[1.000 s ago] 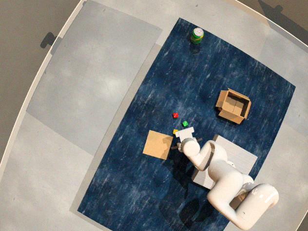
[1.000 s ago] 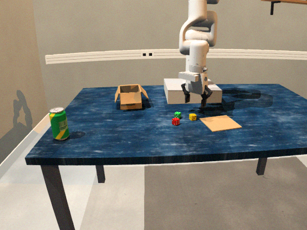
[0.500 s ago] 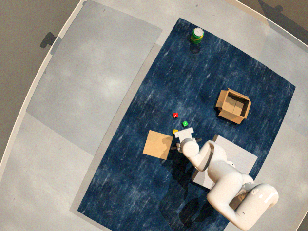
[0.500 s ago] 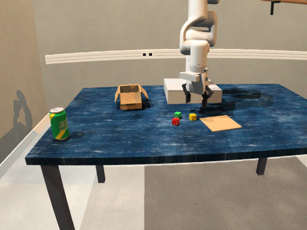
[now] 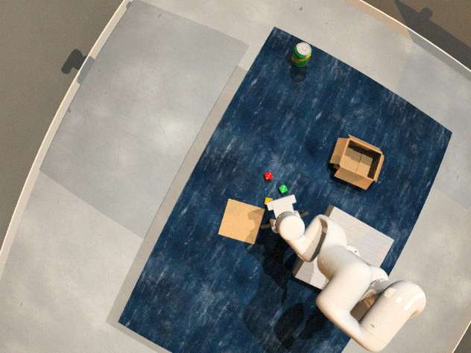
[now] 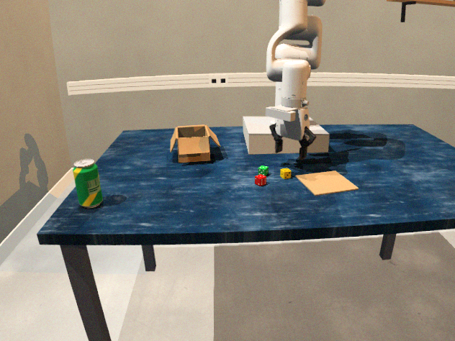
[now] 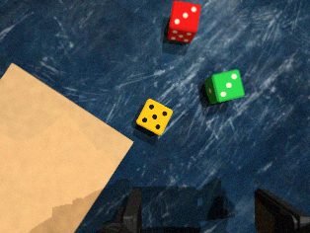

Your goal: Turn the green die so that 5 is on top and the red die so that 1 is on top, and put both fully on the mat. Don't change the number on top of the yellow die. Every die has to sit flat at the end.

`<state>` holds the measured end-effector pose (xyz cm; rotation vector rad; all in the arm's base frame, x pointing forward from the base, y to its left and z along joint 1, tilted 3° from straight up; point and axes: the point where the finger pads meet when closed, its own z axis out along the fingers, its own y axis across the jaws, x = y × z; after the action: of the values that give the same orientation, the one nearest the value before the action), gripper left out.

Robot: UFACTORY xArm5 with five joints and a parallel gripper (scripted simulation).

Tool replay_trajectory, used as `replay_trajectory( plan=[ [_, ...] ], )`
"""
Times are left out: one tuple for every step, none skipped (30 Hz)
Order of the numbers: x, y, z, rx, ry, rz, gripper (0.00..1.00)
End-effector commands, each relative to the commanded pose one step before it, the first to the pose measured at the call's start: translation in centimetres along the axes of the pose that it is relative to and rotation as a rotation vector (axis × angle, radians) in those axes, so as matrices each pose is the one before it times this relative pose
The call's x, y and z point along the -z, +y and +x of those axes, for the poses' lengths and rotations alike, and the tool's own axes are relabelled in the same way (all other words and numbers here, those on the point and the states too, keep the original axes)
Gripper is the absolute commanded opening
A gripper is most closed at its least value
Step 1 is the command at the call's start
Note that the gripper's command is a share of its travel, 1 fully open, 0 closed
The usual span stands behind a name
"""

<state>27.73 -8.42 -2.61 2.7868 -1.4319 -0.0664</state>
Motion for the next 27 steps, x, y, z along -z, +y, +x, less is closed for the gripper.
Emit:
replay_trajectory(
  plan=[
    [0.063,-0.068,0.089,-0.00003,0.00216,0.00167,1.00],
    [0.000,0.000,0.000,0.00000,0.00000,0.00000,1.00],
    [0.000,0.000,0.000,0.00000,0.00000,0.00000,1.00],
    [0.000,0.000,0.000,0.00000,0.00000,0.00000,1.00],
    [0.000,0.000,0.000,0.00000,0.00000,0.00000,1.00],
    [0.000,0.000,0.000,0.00000,0.00000,0.00000,1.00],
    [0.000,0.000,0.000,0.00000,0.00000,0.00000,1.00],
    [0.007,0.000,0.000,0.00000,0.00000,0.00000,1.00],
    [0.043,0.001,0.001,0.00000,0.00000,0.00000,1.00],
    [0.107,0.002,0.002,0.00000,0.00000,0.00000,1.00],
    [0.190,0.004,0.002,0.00000,0.00000,0.00000,1.00],
    [0.000,0.000,0.000,0.00000,0.00000,0.00000,1.00],
    [0.000,0.000,0.000,0.00000,0.00000,0.00000,1.00],
    [0.285,0.006,0.003,0.00000,-0.00001,0.00001,1.00],
    [0.385,0.008,0.004,0.00000,-0.00001,0.00001,1.00],
    [0.485,0.010,0.005,0.00000,-0.00001,0.00001,1.00],
    [0.582,0.011,0.007,0.00000,-0.00001,0.00001,1.00],
    [0.671,0.013,0.008,0.00000,-0.00002,0.00001,1.00],
    [0.743,0.015,0.008,0.00000,-0.00002,0.00002,1.00],
    [0.787,0.015,0.010,0.00000,-0.00002,0.00002,1.00],
    [0.810,0.016,0.009,0.00000,-0.00002,0.00002,1.00],
    [0.813,0.016,0.009,0.00000,-0.00002,0.00002,1.00],
    [0.794,0.015,0.010,0.00000,-0.00002,0.00002,1.00],
    [0.755,0.016,0.007,0.00000,-0.00002,0.00002,1.00],
    [0.697,0.013,0.009,0.00000,-0.00002,0.00001,1.00],
    [0.620,0.012,0.007,0.00000,-0.00001,0.00001,1.00],
    [0.528,0.010,0.006,0.00000,-0.00001,0.00001,1.00]
  ],
)
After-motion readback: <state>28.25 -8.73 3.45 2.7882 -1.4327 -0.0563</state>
